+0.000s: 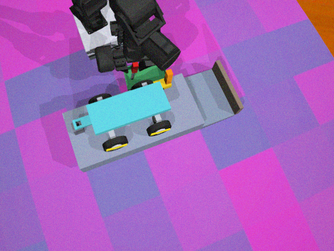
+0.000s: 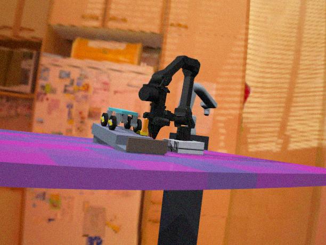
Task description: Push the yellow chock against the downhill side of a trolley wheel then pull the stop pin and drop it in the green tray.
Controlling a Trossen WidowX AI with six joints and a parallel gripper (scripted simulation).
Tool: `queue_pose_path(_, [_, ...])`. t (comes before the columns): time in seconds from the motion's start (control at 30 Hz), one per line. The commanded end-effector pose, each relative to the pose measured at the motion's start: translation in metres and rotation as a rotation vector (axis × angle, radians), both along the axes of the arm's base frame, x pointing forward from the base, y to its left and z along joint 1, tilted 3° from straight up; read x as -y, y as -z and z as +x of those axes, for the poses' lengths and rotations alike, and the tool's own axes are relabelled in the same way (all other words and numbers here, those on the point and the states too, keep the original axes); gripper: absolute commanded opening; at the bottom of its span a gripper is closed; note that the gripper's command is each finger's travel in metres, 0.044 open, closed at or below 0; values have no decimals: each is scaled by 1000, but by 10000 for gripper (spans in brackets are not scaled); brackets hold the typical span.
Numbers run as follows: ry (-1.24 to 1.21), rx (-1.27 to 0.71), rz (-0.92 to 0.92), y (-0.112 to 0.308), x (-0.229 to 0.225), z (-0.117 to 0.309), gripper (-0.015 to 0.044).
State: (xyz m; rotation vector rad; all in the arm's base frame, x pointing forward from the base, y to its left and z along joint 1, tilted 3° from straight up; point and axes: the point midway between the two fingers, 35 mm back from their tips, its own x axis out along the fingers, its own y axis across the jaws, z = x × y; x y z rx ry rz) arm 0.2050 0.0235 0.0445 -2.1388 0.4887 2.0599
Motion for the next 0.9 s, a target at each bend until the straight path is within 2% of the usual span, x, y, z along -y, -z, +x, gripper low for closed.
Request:
queue_pose_path(0.0, [3,4,-3,1,-3,1,190])
queue_pose_path(0.87, [3,4,-2,8,-18,5,190])
